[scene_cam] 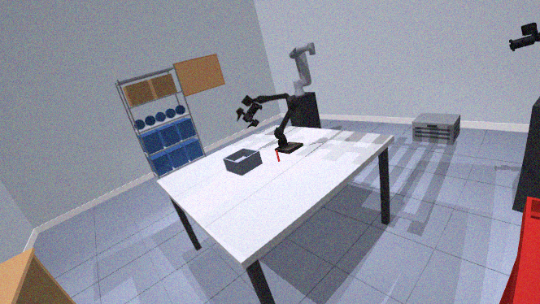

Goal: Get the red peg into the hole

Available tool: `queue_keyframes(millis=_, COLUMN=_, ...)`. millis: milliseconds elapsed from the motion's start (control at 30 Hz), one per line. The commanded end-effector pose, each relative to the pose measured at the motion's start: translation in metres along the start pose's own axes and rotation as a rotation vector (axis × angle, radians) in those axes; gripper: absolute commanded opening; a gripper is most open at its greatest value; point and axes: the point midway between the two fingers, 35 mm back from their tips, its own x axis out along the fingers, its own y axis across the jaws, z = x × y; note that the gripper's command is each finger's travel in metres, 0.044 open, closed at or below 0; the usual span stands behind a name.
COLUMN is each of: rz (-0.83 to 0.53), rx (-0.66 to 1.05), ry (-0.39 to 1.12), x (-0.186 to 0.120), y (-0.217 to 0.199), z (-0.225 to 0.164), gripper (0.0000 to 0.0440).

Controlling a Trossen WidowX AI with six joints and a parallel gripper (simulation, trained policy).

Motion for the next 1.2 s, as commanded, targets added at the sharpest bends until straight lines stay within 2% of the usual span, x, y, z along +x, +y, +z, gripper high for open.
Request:
queue_keyframes(millis=0, rz=0.053, rx=0.082, ry=-0.022, x=0.002, y=0.009, z=0.012, gripper=0.044)
queue_keyframes(millis=300, rz=0.197, rx=0.345, ry=-0.077, x=-0.004, y=0.035, z=0.047, gripper=0.044)
queue_keyframes(millis=600, rz=0.353, rx=0.609, ry=-0.071, x=-0.018, y=0.063, z=0.08, gripper=0.044)
queue_keyframes(millis=900, rz=0.507, rx=0.866, ry=0.006, x=-0.039, y=0.094, z=0.109, gripper=0.044)
queue_keyframes(millis=1167, rz=0.63, rx=1.074, ry=0.138, x=-0.062, y=0.128, z=0.133, gripper=0.044)
